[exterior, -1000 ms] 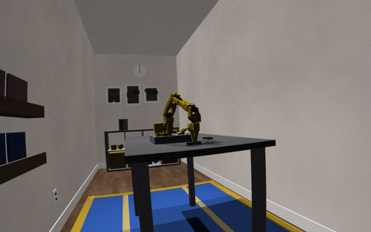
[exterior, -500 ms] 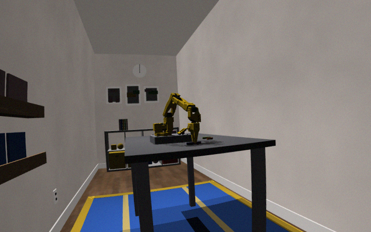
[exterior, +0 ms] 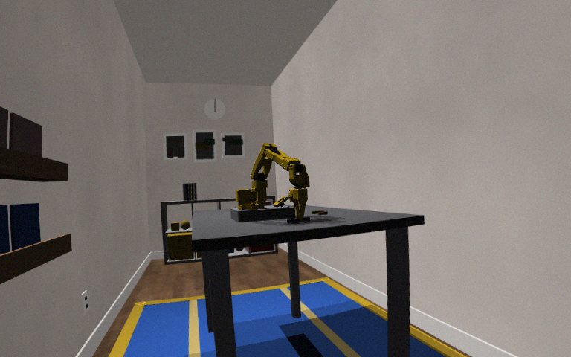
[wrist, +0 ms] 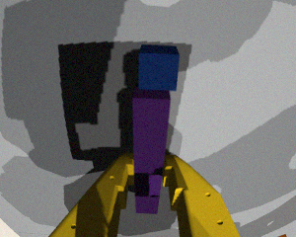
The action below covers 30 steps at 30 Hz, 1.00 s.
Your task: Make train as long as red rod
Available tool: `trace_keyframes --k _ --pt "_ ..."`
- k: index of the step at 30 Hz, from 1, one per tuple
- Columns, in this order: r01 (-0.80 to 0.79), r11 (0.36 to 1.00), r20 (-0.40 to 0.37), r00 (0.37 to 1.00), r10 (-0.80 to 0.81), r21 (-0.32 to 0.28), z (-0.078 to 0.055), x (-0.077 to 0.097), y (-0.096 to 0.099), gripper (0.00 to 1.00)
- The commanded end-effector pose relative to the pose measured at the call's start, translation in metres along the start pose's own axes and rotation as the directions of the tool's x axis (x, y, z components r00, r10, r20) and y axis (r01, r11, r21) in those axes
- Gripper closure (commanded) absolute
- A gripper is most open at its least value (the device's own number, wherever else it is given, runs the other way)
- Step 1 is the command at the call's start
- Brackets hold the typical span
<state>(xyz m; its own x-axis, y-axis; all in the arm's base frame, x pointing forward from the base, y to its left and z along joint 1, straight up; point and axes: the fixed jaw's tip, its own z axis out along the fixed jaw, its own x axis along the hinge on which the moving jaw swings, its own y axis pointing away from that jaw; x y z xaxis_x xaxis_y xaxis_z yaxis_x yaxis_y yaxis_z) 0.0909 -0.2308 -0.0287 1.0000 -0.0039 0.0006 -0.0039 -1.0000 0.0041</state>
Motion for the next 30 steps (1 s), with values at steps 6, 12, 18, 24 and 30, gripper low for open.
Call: trace_keyframes --k 6,12,18,24,30 --pt "0.004 1.000 -0.006 1.000 -0.004 -0.011 -0.0040 -0.0003 0.0026 1.00" --pt "0.004 1.000 -0.006 1.000 -0.004 -0.011 -0.0040 -0.0003 0.0026 0.99" --pt "0.004 1.000 -0.006 1.000 -0.004 -0.011 -0.0040 -0.0003 0.0026 0.95" --pt "0.004 1.000 -0.006 1.000 -0.004 -0.011 -0.0040 -0.0003 0.0026 0.94" --pt "0.004 1.000 -0.006 1.000 -0.004 -0.011 -0.0040 -0.0003 0.0026 0.94"
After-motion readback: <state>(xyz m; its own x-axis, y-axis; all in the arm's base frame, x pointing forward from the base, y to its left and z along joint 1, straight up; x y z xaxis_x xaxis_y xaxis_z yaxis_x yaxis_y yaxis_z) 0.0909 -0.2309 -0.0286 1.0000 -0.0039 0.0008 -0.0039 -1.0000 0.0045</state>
